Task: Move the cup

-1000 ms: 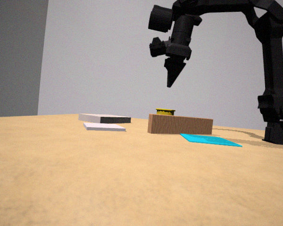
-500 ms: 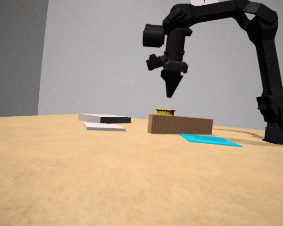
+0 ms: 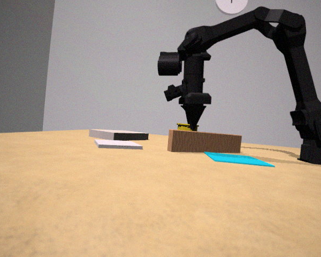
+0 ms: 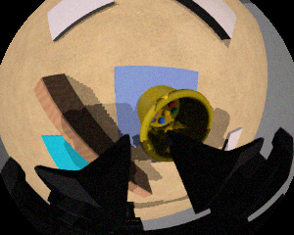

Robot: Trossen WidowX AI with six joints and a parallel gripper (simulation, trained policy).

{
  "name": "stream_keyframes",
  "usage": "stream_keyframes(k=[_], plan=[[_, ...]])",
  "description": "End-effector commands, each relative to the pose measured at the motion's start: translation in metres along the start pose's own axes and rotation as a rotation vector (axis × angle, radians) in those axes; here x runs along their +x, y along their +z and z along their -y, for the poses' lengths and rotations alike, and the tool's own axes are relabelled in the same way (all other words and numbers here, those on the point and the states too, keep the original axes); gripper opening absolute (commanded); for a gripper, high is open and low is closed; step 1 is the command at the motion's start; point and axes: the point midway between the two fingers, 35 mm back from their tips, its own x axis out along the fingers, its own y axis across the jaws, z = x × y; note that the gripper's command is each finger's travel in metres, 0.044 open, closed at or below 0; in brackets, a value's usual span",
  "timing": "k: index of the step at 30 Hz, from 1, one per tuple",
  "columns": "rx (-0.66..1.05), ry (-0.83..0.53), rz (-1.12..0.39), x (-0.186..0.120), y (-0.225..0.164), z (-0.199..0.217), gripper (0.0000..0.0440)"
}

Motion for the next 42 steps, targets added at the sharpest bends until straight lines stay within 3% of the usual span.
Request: stream_keyframes(k=[1,7,14,42], plan=[[-0.028,0.005,-0.025,0.018,-0.002,0.001,0.0168],[-0.094,0.024,-0.040,0.040,-0.004,0.000,0.0162],[-0.190,0.028,-0.053,0.047,-0.007,0.001,0.0000],[-0.360,0.058,0.007,-0.023,-0.006,-0.031,0.0012]])
